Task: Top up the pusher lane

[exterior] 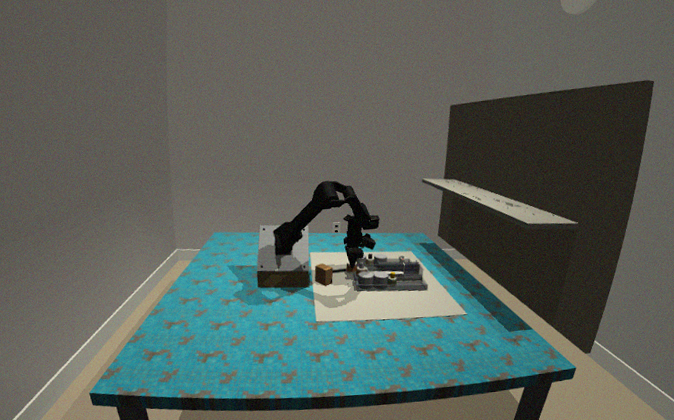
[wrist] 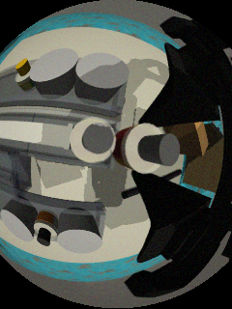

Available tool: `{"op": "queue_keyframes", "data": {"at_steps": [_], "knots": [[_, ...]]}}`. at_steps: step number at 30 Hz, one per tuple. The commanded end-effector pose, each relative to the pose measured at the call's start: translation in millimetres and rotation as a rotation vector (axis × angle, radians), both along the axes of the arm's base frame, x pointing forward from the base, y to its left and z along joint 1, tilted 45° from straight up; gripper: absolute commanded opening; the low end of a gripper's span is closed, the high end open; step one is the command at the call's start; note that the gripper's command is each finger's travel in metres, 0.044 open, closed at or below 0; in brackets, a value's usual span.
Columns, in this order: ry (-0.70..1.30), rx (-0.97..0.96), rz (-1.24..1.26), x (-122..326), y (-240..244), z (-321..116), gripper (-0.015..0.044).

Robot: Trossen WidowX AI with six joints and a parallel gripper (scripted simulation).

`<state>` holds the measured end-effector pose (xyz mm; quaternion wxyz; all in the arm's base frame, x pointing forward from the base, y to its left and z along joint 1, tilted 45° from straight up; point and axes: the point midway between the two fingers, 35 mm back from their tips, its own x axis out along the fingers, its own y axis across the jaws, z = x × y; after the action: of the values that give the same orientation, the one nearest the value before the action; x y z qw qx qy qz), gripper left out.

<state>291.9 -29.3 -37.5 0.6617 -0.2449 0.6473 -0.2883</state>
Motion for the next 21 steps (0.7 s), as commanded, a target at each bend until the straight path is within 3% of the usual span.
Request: {"op": "queue_keyframes", "data": {"at_steps": [1, 21], "knots": [[-0.022, 0.000, 0.005, 8.6, 1.2, 1.7, 0.0000], [-0.022, 0.000, 0.005, 15.4, 1.2, 2.3, 0.0000]]}}
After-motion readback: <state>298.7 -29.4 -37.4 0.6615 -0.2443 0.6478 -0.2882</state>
